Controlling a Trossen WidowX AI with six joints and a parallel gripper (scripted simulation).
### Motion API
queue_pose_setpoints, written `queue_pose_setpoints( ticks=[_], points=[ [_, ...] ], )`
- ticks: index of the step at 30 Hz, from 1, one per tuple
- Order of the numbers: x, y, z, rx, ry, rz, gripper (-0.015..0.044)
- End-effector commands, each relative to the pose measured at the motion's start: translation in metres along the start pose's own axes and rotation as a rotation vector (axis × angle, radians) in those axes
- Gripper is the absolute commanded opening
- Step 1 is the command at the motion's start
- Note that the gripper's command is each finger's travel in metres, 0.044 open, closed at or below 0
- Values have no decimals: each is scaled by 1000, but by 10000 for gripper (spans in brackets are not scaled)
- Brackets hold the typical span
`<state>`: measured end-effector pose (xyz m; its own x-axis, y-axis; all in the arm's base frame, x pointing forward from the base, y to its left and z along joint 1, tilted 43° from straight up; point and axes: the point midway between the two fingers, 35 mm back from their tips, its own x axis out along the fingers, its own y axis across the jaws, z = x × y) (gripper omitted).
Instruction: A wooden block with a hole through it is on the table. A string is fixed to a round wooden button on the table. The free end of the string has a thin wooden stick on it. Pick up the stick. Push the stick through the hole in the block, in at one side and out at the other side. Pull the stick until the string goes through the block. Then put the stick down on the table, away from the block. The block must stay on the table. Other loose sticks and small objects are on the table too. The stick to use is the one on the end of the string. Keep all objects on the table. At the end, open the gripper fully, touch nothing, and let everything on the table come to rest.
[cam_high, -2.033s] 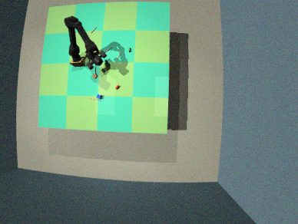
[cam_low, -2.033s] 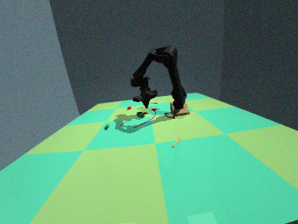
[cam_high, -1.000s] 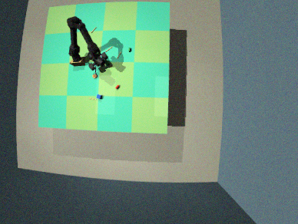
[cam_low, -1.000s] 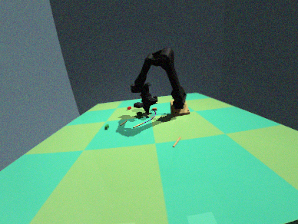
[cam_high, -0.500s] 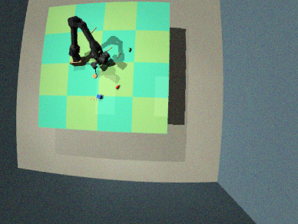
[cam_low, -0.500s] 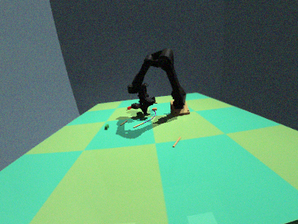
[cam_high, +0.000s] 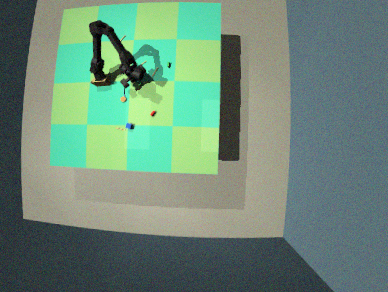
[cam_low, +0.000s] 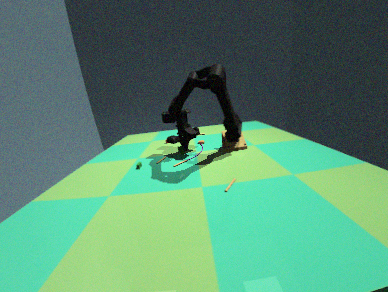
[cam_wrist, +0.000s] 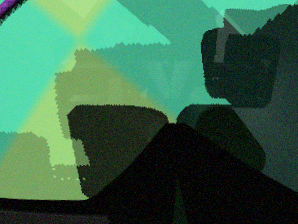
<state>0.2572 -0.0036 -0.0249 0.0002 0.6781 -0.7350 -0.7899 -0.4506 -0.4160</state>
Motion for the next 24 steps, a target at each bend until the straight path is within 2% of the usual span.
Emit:
queue_pose_setpoints(
  ticks=[1,20,22,24],
  points=[
    [-1,-8,0,-2,2,-5,0],
    [0,-37,3,-4,-3,-8,0],
    [-11,-37,3,-4,-2,-7,0],
    [-38,-37,2,-3,-1,-7,0]
  ],
)
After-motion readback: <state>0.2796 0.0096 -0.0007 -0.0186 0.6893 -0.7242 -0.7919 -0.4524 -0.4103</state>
